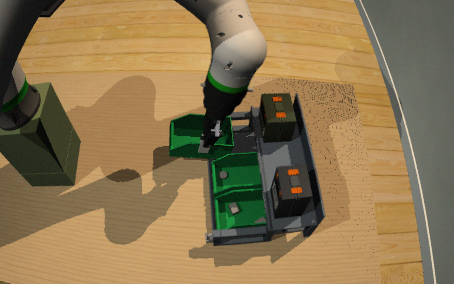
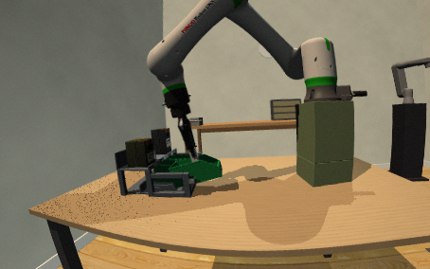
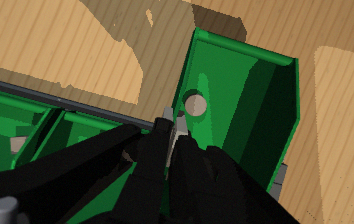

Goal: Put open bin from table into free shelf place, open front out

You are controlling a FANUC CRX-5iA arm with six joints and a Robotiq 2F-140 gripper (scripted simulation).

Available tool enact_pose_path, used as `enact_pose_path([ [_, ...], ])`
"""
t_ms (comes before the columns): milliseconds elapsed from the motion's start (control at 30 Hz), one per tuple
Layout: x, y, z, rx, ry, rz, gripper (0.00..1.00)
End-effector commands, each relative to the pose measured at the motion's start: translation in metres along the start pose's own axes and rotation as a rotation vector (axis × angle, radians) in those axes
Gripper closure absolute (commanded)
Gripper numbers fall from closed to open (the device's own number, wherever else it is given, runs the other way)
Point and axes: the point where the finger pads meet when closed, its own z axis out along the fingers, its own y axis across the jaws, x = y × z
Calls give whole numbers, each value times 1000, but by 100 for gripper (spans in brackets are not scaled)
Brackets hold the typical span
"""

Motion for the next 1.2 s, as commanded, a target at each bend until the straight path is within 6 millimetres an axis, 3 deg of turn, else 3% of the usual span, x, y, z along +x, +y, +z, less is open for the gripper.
enact_pose_path([
  [0,-2,0,-1,0,0,0,100],
  [1167,-18,0,-4,0,0,0,100],
])
